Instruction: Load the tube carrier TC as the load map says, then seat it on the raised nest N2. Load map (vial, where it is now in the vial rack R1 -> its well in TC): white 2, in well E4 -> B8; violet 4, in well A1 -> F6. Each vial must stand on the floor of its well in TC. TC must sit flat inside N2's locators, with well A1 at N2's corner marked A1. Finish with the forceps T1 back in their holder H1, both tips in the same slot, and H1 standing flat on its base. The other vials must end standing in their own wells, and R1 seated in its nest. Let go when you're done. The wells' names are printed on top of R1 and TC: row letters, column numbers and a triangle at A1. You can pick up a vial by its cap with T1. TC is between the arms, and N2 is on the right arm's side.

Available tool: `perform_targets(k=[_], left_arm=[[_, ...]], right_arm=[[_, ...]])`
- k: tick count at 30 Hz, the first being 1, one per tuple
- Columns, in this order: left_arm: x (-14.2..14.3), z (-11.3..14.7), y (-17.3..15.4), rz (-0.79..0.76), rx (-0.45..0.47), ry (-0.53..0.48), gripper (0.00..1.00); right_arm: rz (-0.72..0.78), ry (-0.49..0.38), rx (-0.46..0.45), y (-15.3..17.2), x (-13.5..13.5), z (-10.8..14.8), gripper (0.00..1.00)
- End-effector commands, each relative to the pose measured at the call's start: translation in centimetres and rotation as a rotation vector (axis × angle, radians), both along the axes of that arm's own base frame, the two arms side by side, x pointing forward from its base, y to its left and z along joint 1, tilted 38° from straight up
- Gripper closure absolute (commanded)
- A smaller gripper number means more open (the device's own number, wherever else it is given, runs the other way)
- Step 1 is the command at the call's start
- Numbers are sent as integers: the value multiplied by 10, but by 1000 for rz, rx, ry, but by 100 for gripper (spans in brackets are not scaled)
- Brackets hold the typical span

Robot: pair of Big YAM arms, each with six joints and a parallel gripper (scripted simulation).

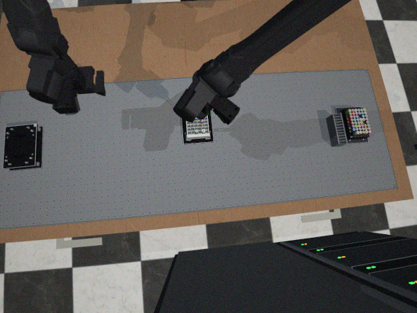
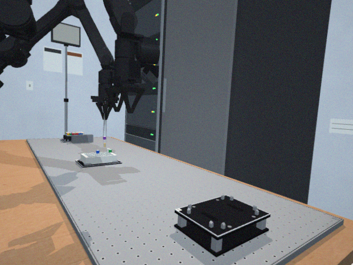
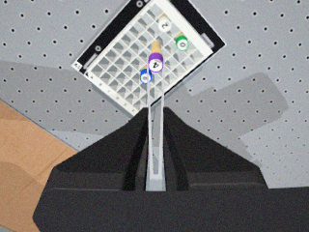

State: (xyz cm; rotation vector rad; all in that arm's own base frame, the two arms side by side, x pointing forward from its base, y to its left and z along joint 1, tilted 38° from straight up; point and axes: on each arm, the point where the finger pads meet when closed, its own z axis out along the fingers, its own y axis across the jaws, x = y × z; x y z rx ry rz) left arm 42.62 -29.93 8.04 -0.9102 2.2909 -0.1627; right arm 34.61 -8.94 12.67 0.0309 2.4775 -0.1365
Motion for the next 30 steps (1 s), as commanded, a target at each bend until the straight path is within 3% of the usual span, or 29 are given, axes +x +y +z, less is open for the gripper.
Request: perform_targets(k=[1, 14, 19, 30], left_arm=[[-1, 3, -22, -12, -4, -3, 91], [-4, -1, -40, -13, -4, -3, 91], [-4, -4, -66, -31, -65, -1, 91], [-9, -8, -67, -8, -1, -3, 91]], right_arm=[[-3, -17, -4, -2, 4, 9, 0], [-3, -17, -4, -2, 4, 9, 0], [-3, -17, -4, -2, 4, 9, 0], [-3, -17, -4, -2, 4, 9, 0]])
